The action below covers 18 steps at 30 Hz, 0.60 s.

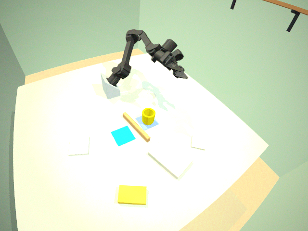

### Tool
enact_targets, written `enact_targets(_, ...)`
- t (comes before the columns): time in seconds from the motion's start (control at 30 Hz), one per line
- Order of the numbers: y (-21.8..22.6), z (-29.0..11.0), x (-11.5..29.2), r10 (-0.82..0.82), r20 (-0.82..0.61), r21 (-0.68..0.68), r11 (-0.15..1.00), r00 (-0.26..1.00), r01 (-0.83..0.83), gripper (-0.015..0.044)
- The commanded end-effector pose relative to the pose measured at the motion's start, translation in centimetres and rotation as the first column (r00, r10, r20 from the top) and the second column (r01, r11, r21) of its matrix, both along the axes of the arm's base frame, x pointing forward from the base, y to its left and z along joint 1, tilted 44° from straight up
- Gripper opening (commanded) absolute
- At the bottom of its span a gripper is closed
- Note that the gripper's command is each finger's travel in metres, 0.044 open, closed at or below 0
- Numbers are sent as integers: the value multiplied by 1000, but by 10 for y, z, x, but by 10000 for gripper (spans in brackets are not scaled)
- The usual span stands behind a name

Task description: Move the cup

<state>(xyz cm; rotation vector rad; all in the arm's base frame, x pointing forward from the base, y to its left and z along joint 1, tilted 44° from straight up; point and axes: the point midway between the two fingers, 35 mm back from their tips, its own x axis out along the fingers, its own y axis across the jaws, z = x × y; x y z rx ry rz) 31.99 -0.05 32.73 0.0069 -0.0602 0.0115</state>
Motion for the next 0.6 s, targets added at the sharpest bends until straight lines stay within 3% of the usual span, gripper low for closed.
enact_targets(0.0,0,-3,2,4,-16,6,1000,1000,-4,374)
enact_targets(0.17,-1,-83,30,113,-411,211,977,905,-26,242)
enact_targets(0.27,-2,-135,30,208,-631,380,923,747,64,166)
enact_targets(0.33,-1,-164,24,283,-735,475,863,616,171,166)
enact_targets(0.47,1,-207,2,460,-822,569,680,334,463,166)
enact_targets(0.57,5,-224,-16,607,-780,518,493,149,699,166)
